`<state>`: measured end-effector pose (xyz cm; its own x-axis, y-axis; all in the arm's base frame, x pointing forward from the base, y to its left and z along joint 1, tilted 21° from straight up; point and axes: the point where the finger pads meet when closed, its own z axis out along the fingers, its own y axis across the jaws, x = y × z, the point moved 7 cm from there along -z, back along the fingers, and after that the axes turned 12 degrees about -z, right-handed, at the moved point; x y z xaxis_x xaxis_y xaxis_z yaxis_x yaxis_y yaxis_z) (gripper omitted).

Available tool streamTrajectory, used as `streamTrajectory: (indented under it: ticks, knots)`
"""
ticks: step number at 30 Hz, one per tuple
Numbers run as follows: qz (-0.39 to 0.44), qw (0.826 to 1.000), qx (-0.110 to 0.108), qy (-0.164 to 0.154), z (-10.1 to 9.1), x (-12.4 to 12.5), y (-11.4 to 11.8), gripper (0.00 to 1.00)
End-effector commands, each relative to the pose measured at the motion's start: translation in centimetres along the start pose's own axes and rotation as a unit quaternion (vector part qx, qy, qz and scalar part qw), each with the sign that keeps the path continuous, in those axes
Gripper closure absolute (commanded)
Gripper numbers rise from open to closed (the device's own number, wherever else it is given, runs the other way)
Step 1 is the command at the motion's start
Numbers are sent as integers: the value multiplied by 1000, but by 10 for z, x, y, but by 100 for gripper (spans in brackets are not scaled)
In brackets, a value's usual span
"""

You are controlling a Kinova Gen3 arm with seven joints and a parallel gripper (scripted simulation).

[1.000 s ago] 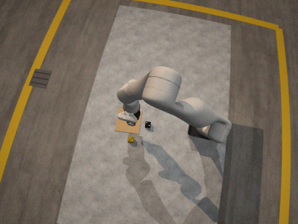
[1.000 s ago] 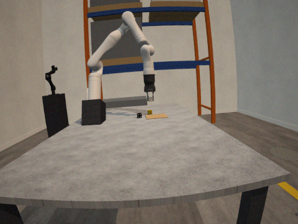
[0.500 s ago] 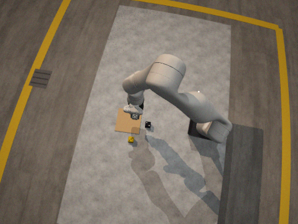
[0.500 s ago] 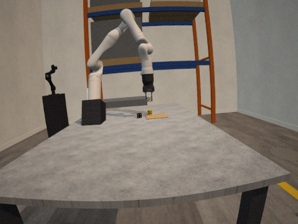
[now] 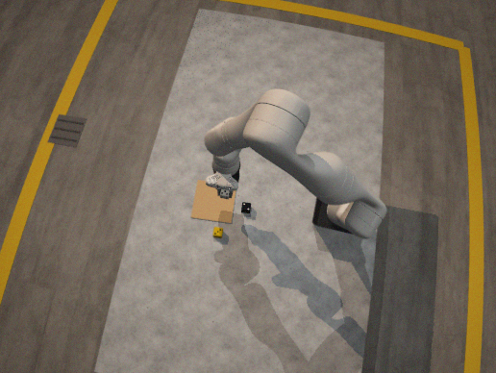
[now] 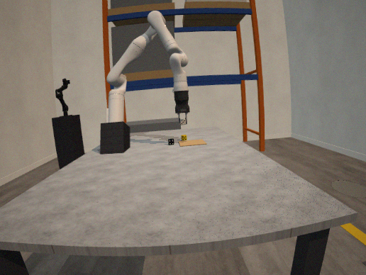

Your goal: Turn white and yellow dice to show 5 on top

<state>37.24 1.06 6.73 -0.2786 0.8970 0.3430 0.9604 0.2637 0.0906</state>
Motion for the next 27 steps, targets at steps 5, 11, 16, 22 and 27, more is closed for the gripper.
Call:
streamTrajectory:
  ticks: [5,11,16,22,27]
  knots:
    - [-5,1000,0,-1,10,-1,-1,43]
    - [-5,1000,0,-1,24,-1,-1,43]
    - [-5,1000,0,-1,47,-2,-1,43]
    - [-5,1000,0,-1,75,-2,-1,43]
    - [-5,1000,0,-1,86,-2,-1,43]
